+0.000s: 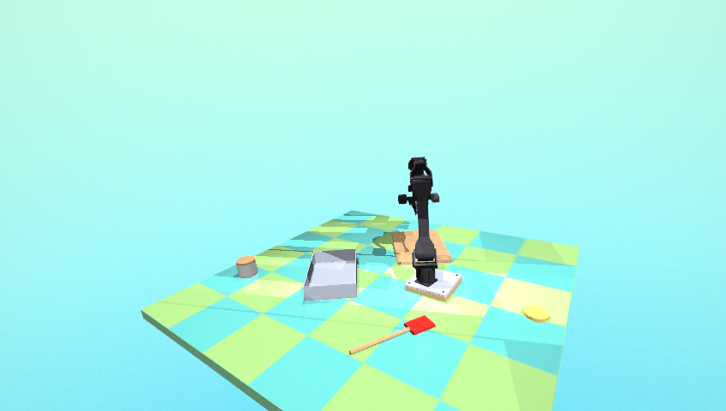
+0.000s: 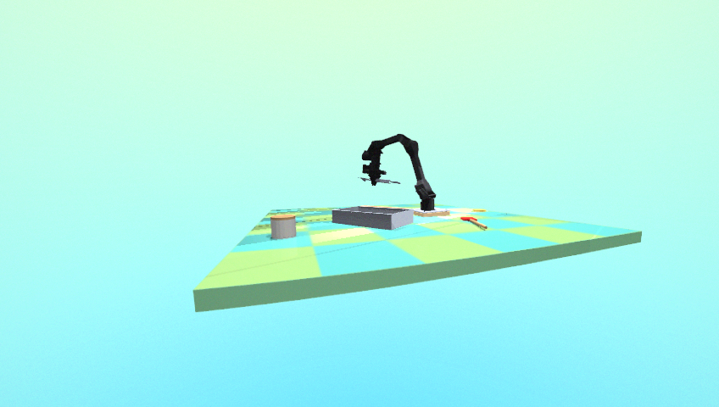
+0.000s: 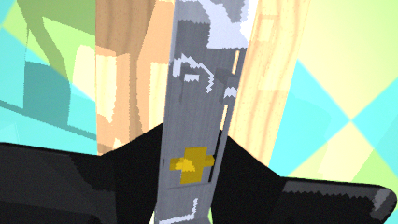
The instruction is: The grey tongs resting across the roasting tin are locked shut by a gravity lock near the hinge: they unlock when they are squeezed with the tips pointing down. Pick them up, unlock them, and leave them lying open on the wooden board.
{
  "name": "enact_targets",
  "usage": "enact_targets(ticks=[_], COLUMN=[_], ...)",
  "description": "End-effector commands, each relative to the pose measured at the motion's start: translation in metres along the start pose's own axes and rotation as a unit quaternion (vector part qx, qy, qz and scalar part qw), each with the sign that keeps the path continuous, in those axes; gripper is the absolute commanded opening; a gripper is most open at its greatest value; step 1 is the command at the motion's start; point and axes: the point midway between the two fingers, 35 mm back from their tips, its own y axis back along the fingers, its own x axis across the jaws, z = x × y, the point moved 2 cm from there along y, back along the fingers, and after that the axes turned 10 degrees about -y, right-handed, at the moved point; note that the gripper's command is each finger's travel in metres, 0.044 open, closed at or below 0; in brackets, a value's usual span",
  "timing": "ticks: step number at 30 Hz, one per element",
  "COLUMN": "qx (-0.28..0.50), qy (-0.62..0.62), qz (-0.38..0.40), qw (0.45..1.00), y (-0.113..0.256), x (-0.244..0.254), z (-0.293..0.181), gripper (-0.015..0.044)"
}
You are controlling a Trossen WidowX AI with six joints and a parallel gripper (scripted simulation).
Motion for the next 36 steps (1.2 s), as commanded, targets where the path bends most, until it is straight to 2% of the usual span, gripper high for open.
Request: enact_targets(ticks=[1, 16, 36], qx=[0.032, 0.052, 0.051], qy=[0.005, 0.007, 0.007], qz=[-0.009, -0.013, -0.013], qw=[0.999, 0.999, 0.999], y=[-0.001, -0.004, -0.036], x=[0.000, 0.000, 0.000], z=[-0.001, -0.002, 0.000], gripper=[-0.0150, -0.0150, -0.0150])
